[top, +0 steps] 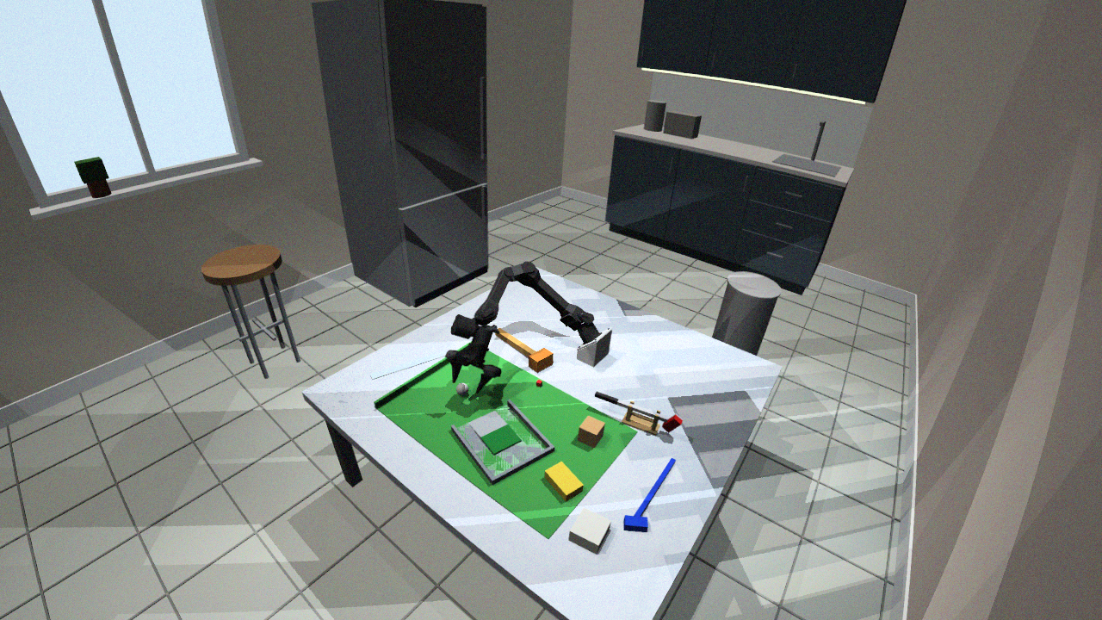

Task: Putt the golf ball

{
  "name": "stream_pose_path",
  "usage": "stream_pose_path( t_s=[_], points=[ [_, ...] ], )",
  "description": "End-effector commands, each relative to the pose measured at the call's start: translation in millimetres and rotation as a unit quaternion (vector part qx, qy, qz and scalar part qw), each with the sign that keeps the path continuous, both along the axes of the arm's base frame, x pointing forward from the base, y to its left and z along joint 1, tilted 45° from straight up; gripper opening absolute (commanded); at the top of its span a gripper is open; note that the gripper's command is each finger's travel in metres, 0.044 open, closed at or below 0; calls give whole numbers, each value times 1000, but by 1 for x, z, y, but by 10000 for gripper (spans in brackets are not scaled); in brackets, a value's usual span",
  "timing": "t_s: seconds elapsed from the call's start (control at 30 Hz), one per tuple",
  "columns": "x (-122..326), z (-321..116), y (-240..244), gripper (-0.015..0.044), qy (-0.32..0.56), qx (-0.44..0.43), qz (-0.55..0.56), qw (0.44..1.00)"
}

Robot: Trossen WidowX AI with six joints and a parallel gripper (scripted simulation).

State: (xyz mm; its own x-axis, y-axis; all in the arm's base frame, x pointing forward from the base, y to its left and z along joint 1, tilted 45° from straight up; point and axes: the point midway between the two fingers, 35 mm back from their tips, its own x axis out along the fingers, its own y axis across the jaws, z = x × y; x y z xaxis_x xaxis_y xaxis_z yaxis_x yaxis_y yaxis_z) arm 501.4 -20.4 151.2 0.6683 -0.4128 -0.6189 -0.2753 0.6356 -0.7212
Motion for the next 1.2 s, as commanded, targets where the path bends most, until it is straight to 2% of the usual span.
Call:
stream_pose_path(
  t_s=[0.0, 0.17, 0.4, 0.6, 0.8, 1.17],
  points=[
    [-15, -48, 49, 440, 81, -8, 62, 995],
    [-49, -102, 114, 440, 179, -28, 147, 972],
    [-121, -168, 185, 440, 313, -74, 257, 911],
    [-209, -217, 225, 440, 432, -140, 345, 821],
    [-292, -247, 231, 440, 531, -220, 404, 712],
    [-297, -261, 218, 440, 540, -230, 408, 699]
  ],
)
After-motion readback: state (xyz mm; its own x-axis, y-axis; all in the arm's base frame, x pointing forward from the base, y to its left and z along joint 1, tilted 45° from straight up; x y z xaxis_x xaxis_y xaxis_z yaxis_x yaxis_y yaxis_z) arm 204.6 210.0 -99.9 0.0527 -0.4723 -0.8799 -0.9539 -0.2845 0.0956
